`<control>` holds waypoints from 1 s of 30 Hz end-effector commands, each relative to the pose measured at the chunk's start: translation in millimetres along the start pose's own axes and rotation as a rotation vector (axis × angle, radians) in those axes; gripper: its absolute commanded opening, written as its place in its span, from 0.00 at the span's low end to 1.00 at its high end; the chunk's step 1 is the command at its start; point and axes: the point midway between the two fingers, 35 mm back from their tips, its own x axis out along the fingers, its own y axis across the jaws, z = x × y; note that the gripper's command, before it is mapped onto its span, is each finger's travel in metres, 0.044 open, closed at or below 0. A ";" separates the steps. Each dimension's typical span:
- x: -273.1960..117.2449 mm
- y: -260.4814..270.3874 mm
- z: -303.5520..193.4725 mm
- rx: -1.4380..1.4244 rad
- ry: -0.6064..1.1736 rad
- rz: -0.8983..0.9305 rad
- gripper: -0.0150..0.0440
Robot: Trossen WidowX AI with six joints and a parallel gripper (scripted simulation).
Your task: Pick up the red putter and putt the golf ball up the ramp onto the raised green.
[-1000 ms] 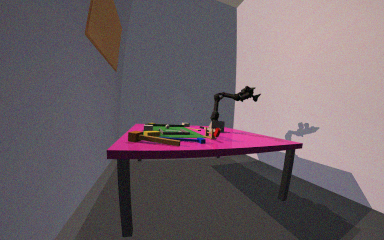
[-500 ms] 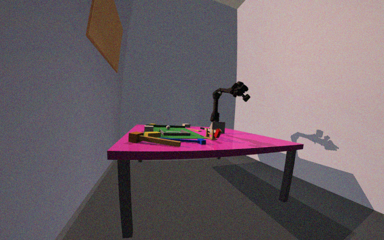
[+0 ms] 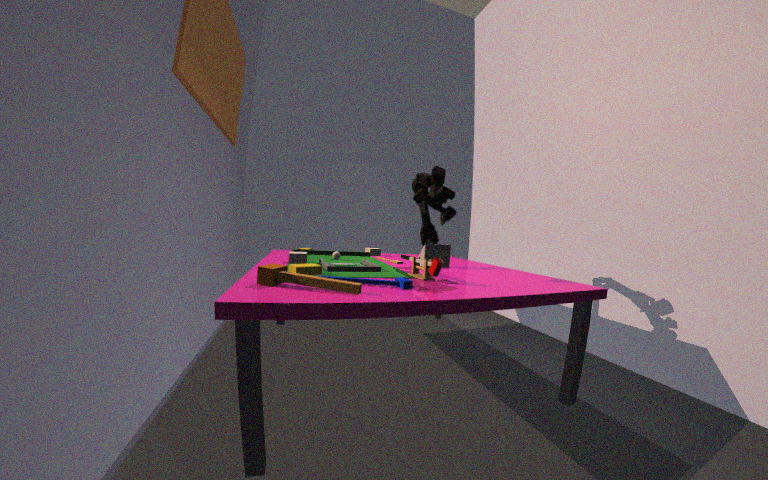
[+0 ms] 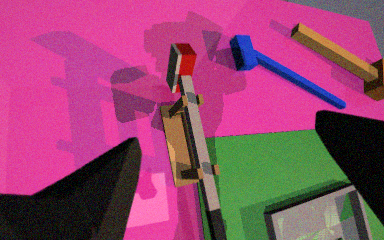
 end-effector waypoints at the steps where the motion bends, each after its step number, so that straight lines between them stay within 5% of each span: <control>1: 27.7 -12.9 -57.3 0.032 0.147 0.133 1.00; 8: 54.9 -15.1 -160.7 0.113 0.347 0.418 1.00; 30: 92.0 0.9 -188.5 0.115 0.352 0.425 1.00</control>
